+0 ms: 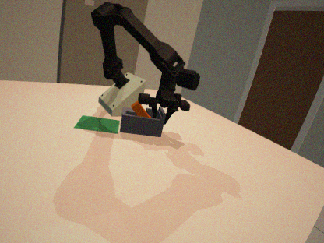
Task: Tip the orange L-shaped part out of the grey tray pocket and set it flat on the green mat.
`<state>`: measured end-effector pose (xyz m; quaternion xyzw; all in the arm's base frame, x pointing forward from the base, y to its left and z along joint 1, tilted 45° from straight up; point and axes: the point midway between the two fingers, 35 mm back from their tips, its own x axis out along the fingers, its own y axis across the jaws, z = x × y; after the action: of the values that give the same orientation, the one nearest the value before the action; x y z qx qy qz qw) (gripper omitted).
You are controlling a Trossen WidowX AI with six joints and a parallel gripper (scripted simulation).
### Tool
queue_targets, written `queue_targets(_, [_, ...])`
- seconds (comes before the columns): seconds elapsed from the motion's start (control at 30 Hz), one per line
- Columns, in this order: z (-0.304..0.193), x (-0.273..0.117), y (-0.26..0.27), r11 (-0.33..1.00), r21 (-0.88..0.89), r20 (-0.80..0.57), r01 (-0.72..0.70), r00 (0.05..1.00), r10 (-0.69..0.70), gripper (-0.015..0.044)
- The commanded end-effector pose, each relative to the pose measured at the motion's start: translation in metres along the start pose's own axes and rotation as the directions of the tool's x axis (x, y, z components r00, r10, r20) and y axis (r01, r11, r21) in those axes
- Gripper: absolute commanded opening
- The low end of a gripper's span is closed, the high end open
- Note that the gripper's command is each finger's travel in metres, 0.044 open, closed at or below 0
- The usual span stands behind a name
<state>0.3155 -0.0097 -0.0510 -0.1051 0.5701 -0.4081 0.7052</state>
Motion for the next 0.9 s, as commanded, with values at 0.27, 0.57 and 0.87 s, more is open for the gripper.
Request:
queue_targets(0.27, [0.000,0.000,0.000,1.000,-0.001,0.000,0.000,1.000,0.000,0.0180])
queue_targets(0.57, [0.000,-0.010,0.008,1.000,-0.004,-0.001,0.008,1.000,-0.008,0.0180])
queue_targets(0.87, [0.002,-0.069,0.007,1.000,-0.006,-0.003,0.005,1.000,-0.005,0.0180])
